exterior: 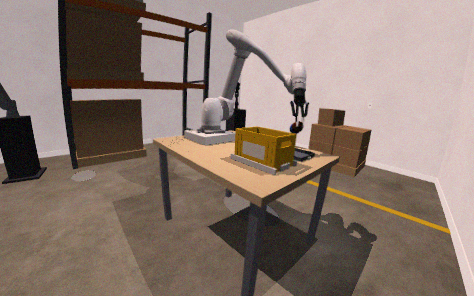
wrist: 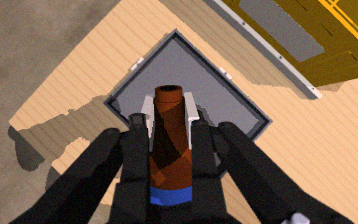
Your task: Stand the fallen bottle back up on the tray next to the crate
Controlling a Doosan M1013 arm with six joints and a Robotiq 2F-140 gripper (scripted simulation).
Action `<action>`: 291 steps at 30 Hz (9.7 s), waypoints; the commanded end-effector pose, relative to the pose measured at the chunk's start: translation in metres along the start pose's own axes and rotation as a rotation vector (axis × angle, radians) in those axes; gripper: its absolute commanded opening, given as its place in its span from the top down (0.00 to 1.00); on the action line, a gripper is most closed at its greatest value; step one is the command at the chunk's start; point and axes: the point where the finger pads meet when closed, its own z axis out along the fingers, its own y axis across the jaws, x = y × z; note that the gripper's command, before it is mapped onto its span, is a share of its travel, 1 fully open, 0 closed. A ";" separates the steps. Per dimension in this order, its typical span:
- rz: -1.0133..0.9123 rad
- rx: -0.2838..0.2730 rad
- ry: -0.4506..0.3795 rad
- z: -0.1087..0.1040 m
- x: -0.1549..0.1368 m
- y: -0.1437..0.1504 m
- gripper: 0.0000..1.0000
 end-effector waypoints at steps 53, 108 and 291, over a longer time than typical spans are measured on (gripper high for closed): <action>0.000 0.006 0.126 -0.002 -0.002 -0.001 0.90; 0.001 0.005 0.297 -0.001 -0.006 -0.001 0.90; 0.002 0.005 0.649 0.000 -0.012 -0.001 0.90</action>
